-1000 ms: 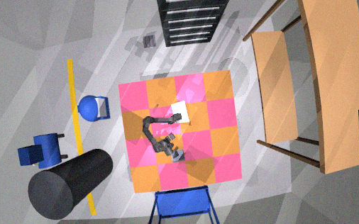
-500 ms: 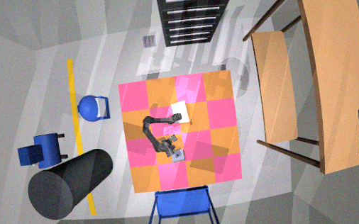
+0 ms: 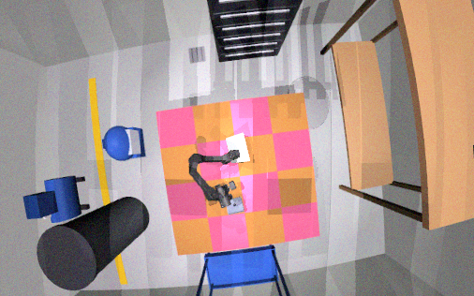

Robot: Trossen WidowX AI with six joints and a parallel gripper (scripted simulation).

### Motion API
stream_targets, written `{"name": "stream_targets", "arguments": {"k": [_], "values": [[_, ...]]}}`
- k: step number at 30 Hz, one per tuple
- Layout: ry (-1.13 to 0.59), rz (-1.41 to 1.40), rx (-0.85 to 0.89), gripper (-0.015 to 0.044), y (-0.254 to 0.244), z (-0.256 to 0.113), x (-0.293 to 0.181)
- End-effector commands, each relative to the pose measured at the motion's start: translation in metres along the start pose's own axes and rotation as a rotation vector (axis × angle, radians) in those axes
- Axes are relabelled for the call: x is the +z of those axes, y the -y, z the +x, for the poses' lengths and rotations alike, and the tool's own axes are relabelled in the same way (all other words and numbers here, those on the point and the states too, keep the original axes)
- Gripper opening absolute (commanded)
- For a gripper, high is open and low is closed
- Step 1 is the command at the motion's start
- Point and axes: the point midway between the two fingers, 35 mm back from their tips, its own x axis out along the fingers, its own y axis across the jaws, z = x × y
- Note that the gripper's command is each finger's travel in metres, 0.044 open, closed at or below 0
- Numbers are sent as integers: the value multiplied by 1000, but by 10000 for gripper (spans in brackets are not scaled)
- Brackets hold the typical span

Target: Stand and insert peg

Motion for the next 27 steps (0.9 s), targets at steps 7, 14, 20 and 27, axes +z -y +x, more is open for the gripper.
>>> {"name": "stream_targets", "arguments": {"k": [7,14,20,27], "values": [[73,72,-13,0,-4,-1,14],[123,122,-18,0,-7,-3,24],[165,166,-21,0,-9,-4,33],[215,217,-23,0,-11,-7,43]]}}
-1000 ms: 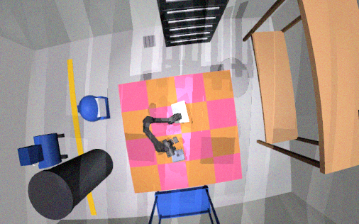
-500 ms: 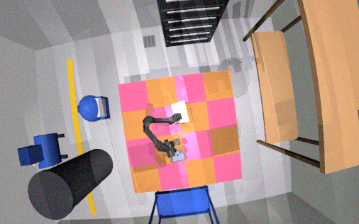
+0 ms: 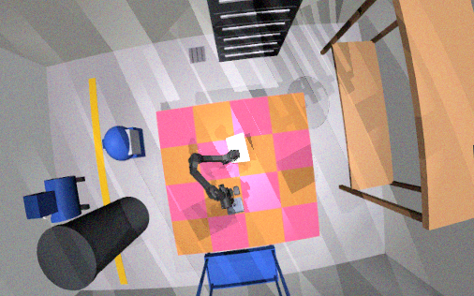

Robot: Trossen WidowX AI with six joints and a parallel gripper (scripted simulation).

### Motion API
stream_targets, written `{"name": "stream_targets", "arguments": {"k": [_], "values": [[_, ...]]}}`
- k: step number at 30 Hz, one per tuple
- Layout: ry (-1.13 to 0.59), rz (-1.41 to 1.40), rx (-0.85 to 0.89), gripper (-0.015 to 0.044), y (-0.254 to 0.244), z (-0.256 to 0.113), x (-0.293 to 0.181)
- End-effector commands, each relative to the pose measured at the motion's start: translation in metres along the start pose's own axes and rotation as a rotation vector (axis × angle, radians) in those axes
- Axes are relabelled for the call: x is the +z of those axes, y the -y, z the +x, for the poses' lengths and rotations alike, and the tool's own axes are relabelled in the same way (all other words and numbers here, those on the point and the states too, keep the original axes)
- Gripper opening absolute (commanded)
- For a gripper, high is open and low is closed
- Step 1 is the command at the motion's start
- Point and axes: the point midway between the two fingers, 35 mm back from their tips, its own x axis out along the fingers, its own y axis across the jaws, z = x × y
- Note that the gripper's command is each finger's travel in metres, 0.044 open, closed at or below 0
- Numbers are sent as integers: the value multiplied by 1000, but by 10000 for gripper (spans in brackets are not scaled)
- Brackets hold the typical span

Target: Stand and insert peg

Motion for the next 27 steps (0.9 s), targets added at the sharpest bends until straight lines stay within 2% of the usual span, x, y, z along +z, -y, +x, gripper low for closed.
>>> {"name": "stream_targets", "arguments": {"k": [1,27], "values": [[29,30,-3,0,-2,-1,5],[171,188,3,0,-13,-3,33]]}}
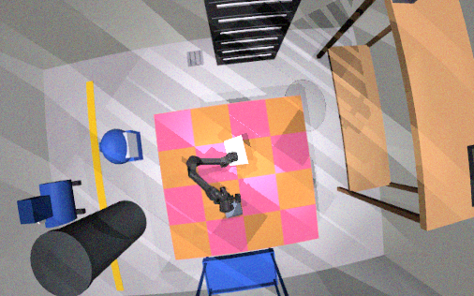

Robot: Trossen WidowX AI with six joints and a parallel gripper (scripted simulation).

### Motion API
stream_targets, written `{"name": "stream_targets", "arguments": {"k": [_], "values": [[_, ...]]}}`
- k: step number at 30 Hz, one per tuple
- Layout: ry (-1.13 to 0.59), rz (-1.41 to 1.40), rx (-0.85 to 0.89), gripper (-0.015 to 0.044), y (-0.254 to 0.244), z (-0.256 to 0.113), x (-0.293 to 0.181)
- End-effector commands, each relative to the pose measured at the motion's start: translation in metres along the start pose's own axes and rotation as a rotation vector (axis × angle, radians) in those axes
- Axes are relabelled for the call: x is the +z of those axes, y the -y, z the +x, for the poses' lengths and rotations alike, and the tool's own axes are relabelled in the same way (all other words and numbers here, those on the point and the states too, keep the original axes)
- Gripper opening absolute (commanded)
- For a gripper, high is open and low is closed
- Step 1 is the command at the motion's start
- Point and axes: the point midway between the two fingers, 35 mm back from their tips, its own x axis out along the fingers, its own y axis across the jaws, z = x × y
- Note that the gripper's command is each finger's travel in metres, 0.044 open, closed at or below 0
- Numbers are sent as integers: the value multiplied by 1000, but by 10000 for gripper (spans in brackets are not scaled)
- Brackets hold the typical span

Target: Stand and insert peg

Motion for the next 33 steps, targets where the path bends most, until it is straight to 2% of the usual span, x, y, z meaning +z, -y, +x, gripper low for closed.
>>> {"name": "stream_targets", "arguments": {"k": [1,33], "values": [[5,7,0,0,-1,3,2],[59,71,7,0,-7,41,16]]}}
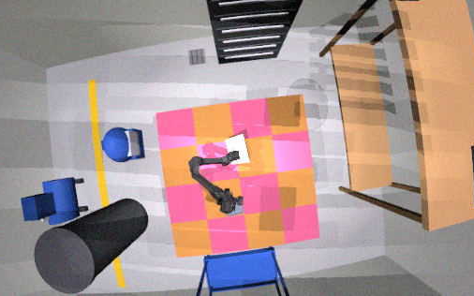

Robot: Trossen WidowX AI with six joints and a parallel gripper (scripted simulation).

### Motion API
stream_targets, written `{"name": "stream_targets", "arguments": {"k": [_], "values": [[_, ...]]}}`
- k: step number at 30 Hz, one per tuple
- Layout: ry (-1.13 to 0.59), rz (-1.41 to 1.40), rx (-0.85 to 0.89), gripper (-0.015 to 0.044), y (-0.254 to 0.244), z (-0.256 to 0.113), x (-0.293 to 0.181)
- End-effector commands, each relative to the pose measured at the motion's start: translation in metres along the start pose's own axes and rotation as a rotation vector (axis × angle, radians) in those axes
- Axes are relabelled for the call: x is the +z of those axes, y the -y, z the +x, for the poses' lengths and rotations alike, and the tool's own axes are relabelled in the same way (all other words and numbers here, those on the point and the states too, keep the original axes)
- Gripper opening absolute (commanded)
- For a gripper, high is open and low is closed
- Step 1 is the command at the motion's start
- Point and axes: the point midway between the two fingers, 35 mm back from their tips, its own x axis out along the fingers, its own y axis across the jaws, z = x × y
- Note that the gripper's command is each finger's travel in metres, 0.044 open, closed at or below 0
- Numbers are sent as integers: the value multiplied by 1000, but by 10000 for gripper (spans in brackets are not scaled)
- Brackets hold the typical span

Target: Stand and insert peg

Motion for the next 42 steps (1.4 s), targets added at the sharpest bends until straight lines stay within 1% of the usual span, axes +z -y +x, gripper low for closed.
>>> {"name": "stream_targets", "arguments": {"k": [1,19,35,42], "values": [[2,-3,3,0,-2,6,0],[19,9,0,0,-2,18,1],[21,14,-1,0,-2,39,2],[24,22,-5,0,1,35,3]]}}
